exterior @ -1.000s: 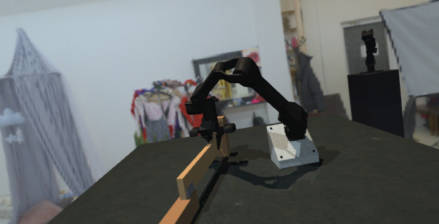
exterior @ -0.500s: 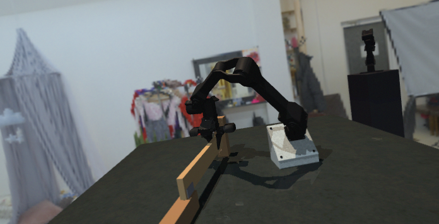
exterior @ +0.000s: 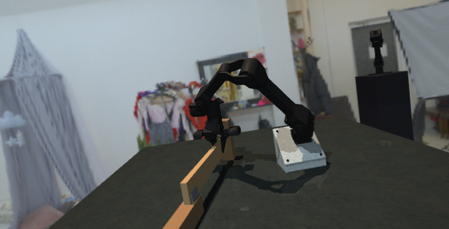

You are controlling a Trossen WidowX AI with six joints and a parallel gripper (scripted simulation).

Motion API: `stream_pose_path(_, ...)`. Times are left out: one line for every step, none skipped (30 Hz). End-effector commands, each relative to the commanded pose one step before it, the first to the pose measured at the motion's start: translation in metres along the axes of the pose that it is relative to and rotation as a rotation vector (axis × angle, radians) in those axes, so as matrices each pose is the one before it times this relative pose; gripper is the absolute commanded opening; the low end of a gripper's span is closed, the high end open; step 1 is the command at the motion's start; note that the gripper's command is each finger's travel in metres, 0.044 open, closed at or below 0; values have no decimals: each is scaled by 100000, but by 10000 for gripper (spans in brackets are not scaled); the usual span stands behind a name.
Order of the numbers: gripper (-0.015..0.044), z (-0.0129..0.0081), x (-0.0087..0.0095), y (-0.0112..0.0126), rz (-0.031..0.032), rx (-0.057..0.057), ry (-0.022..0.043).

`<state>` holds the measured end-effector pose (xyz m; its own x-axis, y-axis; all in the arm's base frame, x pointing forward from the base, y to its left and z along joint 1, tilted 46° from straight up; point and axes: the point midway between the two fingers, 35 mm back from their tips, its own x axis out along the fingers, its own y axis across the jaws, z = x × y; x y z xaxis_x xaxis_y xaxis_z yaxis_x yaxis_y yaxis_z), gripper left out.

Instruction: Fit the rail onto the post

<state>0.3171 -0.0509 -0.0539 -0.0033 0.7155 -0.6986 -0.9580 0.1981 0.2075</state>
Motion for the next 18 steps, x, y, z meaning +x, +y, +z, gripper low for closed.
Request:
stream_pose_path(0, 52, 38, -49, -261, 304, -195)
stream_pose_path(0, -5, 0, 0, 0, 0, 0)
stream_pose_path(0, -11, 1, 0, 0, 0, 1)
stream_pose_path(0, -16, 2, 0, 0, 0, 1)
stream_pose_path(0, -21, 3, 1, 0, 0, 1)
stream_pose_path(0, -27, 4, 1, -1, 0, 1)
stream_pose_path(0, -30, 5, 2, -1, 0, 1)
stream_pose_path(0, -31, 7, 2, -1, 0, 1)
stream_pose_path(0, -32, 8, 3, 0, 0, 1)
stream_pose_path(0, -32, 9, 3, 0, 0, 1)
stream_pose_path(0, -30, 9, 4, 0, 0, 1)
stream_pose_path(0, -31, 10, 4, 0, 0, 1)
stream_pose_path(0, -29, 10, 4, 0, 0, 1)
stream_pose_path(0, -30, 10, 5, 0, 0, 1)
stream_pose_path(0, -31, 10, 5, 0, 0, 1)
stream_pose_path(0, -32, 9, 6, 0, 0, 1)
stream_pose_path(0, -30, 7, 6, 0, 0, 1)
stream_pose_path(0, -31, 5, 6, 0, 0, 1)
